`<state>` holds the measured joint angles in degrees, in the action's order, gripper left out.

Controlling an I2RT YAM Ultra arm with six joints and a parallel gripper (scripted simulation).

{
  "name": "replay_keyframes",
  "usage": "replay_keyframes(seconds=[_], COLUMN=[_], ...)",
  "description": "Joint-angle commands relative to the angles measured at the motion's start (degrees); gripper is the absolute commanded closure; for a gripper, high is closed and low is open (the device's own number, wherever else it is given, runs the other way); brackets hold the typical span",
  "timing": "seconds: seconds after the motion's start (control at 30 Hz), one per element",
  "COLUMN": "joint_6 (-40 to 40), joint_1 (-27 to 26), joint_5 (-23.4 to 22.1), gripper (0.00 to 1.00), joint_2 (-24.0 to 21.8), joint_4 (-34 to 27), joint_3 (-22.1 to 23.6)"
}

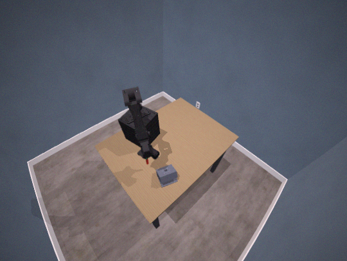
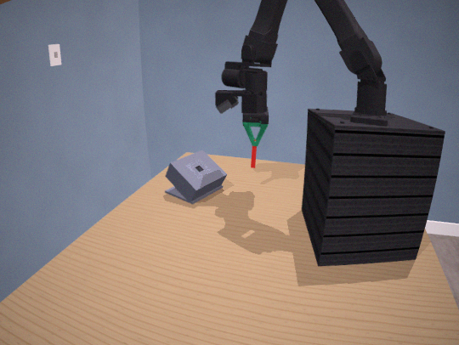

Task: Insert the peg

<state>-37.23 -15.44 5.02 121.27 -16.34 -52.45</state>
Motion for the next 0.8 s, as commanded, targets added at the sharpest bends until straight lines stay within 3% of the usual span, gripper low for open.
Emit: replay_keyframes(seconds=[0.0,0.77], joint_6=[-2.90,-14.79], joint_1=[1.74,9.43], joint_5=[0.92,4.28], gripper=[1.00,1.00], joint_2=[-3.24,-7.94], joint_4=[2.55,10.14], joint_3=[1.42,6.62])
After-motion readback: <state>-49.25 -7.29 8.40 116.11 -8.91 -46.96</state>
